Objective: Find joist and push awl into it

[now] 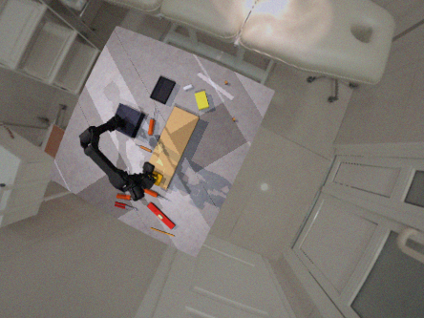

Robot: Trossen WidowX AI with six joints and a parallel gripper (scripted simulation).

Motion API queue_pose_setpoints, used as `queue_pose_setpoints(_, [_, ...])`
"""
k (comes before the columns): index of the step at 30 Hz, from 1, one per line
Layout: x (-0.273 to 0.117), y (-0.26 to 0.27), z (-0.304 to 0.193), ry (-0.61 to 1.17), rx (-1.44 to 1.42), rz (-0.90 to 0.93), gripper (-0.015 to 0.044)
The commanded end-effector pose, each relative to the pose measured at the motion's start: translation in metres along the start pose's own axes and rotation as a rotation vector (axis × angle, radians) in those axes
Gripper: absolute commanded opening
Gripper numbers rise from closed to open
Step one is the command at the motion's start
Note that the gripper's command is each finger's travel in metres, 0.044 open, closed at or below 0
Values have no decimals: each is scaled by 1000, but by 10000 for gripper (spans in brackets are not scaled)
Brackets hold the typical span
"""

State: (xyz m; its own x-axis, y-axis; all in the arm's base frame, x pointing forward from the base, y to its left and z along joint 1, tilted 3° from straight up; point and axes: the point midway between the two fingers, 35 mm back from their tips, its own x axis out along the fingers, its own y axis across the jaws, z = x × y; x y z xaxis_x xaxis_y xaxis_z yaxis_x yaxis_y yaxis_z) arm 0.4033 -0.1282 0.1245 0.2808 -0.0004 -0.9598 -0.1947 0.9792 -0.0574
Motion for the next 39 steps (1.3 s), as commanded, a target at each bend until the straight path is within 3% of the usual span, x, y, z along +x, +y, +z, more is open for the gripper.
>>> queue_pose_setpoints(1, [-26, -1, 7, -13, 1, -11, 0])
queue_pose_setpoints(11, [-36, 10, 13, -14, -26, -2, 0])
queue_pose_setpoints(39, [-22, 209, 42, -30, -471, 149, 0])
